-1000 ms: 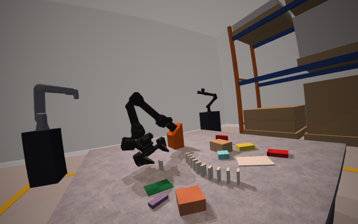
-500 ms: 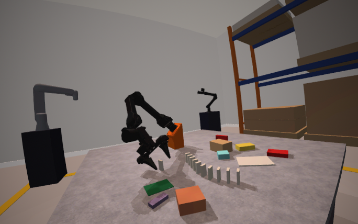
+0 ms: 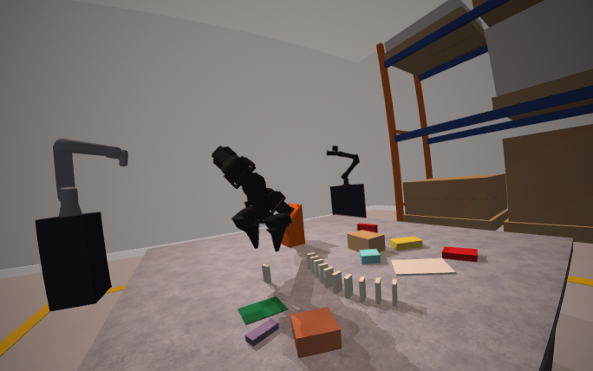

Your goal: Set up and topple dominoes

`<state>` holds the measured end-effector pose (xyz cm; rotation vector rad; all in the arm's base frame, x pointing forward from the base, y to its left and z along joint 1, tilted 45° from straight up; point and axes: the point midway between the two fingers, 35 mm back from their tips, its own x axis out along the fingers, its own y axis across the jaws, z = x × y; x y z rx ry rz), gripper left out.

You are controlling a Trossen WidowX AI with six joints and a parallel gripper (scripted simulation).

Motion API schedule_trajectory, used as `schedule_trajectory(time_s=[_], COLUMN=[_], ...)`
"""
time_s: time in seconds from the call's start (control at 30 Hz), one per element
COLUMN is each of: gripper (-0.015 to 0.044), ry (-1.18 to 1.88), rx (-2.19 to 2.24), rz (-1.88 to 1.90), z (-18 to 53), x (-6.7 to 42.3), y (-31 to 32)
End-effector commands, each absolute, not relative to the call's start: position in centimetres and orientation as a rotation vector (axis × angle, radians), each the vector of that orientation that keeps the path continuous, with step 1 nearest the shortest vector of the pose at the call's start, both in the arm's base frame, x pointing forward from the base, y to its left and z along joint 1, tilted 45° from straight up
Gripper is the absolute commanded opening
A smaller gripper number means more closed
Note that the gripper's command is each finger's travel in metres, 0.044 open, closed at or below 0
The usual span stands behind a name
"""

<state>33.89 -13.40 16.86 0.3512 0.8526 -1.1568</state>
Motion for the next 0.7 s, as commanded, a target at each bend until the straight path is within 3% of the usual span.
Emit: schedule_trajectory(time_s=[0.0,0.67], gripper=[0.044,0.044], ry=[0.796,0.793], rx=[0.341,0.338], rz=[-1.224,-1.225], z=[17.8,13.1], x=[33.8,34.6], y=[-13.1,-18.0])
